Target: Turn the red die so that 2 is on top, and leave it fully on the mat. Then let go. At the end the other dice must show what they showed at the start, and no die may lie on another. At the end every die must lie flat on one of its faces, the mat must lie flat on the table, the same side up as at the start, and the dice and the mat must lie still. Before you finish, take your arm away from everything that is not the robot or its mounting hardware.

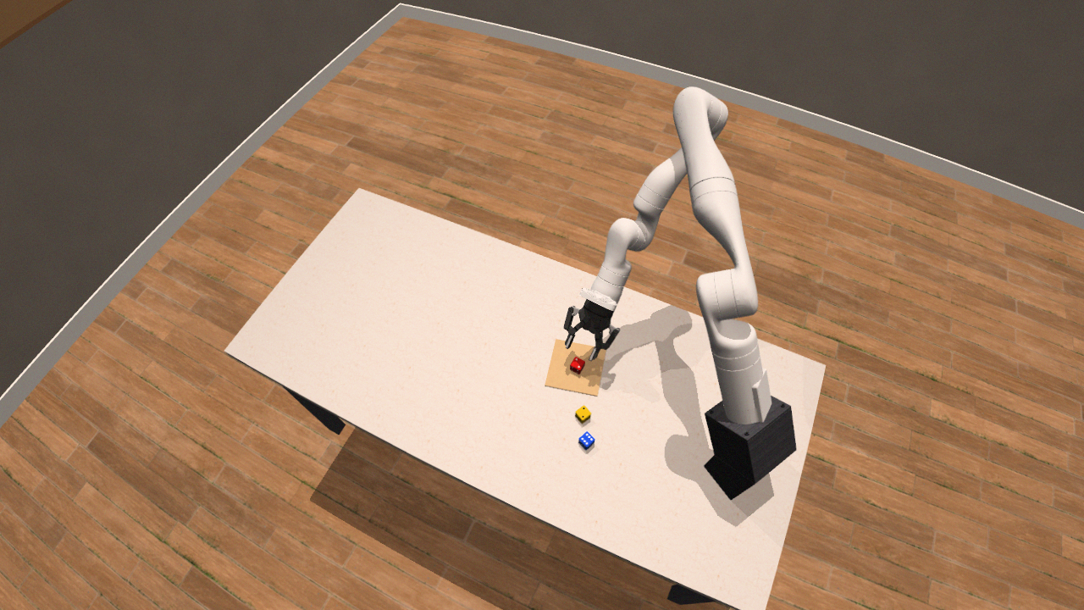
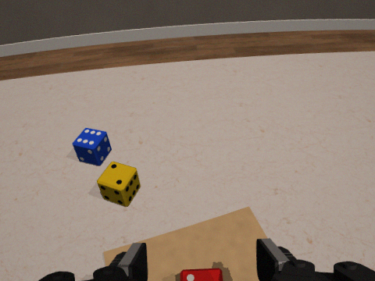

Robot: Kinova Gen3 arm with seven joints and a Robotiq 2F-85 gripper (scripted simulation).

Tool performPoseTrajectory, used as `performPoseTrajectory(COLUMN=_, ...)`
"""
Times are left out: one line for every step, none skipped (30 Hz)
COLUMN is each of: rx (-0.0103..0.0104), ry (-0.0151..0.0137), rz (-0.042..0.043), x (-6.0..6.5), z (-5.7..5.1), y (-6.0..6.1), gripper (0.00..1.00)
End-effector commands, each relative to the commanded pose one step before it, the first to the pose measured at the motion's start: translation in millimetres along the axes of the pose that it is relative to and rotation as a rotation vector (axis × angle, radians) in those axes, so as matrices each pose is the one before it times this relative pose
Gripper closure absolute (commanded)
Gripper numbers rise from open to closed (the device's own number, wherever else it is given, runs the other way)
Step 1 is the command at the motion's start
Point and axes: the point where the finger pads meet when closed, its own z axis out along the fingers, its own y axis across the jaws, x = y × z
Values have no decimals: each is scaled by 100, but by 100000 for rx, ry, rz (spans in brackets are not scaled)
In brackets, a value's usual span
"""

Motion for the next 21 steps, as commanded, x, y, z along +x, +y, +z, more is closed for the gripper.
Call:
performPoseTrajectory(rx=531, ry=-927, rz=929, x=170, z=42, y=-96, gripper=33)
performPoseTrajectory(rx=0, ry=0, rz=0, x=0, z=0, y=0, gripper=33)
performPoseTrajectory(rx=267, ry=-607, rz=68, x=34, z=77, y=-59, gripper=33)
performPoseTrajectory(rx=298, ry=-732, rz=76, x=38, z=85, y=-66, gripper=33)
performPoseTrajectory(rx=316, ry=-857, rz=79, x=40, z=89, y=-71, gripper=33)
performPoseTrajectory(rx=320, ry=-979, rz=80, x=40, z=90, y=-72, gripper=33)
performPoseTrajectory(rx=309, ry=-1095, rz=76, x=38, z=85, y=-71, gripper=33)
performPoseTrajectory(rx=281, ry=-1201, rz=70, x=35, z=76, y=-65, gripper=33)
performPoseTrajectory(rx=239, ry=-1295, rz=60, x=30, z=64, y=-57, gripper=33)
performPoseTrajectory(rx=183, ry=-1372, rz=48, x=23, z=48, y=-45, gripper=33)
performPoseTrajectory(rx=117, ry=-1431, rz=35, x=16, z=29, y=-31, gripper=33)
performPoseTrajectory(rx=43, ry=-1469, rz=21, x=9, z=9, y=-14, gripper=33)
performPoseTrajectory(rx=-33, ry=-1484, rz=8, x=1, z=-11, y=3, gripper=33)
performPoseTrajectory(rx=-108, ry=-1476, rz=-4, x=-6, z=-30, y=20, gripper=33)
performPoseTrajectory(rx=-178, ry=-1445, rz=-13, x=-12, z=-48, y=36, gripper=33)
performPoseTrajectory(rx=-237, ry=-1390, rz=-21, x=-17, z=-62, y=50, gripper=33)
performPoseTrajectory(rx=-285, ry=-1315, rz=-26, x=-20, z=-74, y=62, gripper=33)
performPoseTrajectory(rx=0, ry=0, rz=0, x=0, z=0, y=0, gripper=33)
performPoseTrajectory(rx=0, ry=0, rz=0, x=0, z=0, y=0, gripper=33)
performPoseTrajectory(rx=-316, ry=-1221, rz=-29, x=-23, z=-81, y=70, gripper=33)
performPoseTrajectory(rx=-332, ry=-1110, rz=-29, x=-24, z=-84, y=74, gripper=33)
